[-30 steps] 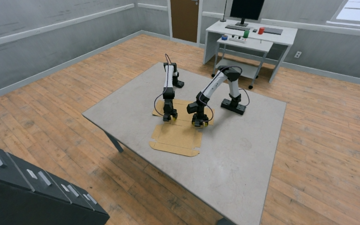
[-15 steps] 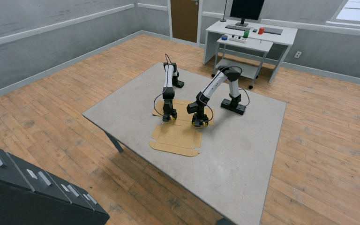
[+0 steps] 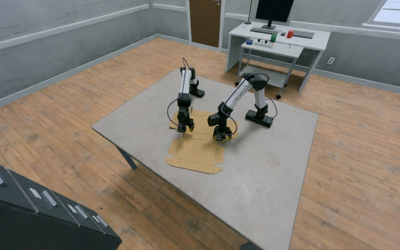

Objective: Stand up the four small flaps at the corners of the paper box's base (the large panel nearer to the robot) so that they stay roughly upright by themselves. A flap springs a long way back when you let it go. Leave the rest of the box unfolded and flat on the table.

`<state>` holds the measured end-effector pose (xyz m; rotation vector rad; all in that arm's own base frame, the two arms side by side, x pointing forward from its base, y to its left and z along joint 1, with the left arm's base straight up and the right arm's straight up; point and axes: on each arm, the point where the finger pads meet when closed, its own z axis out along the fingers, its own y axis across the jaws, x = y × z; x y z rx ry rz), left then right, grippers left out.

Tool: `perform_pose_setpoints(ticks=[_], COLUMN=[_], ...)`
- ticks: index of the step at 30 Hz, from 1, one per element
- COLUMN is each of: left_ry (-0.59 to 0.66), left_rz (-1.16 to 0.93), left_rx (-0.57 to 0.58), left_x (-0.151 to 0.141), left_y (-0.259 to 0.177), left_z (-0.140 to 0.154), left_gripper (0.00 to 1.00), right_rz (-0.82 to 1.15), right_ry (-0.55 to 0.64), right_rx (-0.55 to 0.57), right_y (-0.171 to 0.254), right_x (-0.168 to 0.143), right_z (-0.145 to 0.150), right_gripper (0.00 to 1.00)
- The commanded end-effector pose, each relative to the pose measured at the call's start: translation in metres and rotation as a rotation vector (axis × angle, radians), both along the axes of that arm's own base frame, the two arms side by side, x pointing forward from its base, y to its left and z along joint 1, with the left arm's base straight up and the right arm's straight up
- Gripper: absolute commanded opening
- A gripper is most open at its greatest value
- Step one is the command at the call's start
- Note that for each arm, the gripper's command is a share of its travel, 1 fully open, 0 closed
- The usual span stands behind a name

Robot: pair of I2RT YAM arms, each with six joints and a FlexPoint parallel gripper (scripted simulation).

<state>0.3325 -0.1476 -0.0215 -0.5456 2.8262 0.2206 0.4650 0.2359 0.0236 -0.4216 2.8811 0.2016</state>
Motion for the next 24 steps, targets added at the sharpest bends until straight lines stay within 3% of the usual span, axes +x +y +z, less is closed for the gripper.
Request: perform_pose_setpoints(ticks=[1,10,24], left_ry=[0.052,0.052,0.052], left_rz=[-0.008,-0.008,-0.008], left_rx=[0.026,0.026,0.026], left_x=[-0.011,-0.011,-0.011], left_y=[0.003,0.003,0.003], left_z=[-0.009,-0.009,-0.009], left_gripper=[0.77,0.77,0.77], right_rz=[0.014,0.025,0.008], right_ry=[-0.066,-0.067,-0.08], right_rx=[0.04,0.039,0.002], right_y=[-0.003,-0.006,-0.022], right_x=[0.01,0.01,0.016], right_z=[0.048,0.05,0.051], right_gripper=[0.5,0.5,0.67])
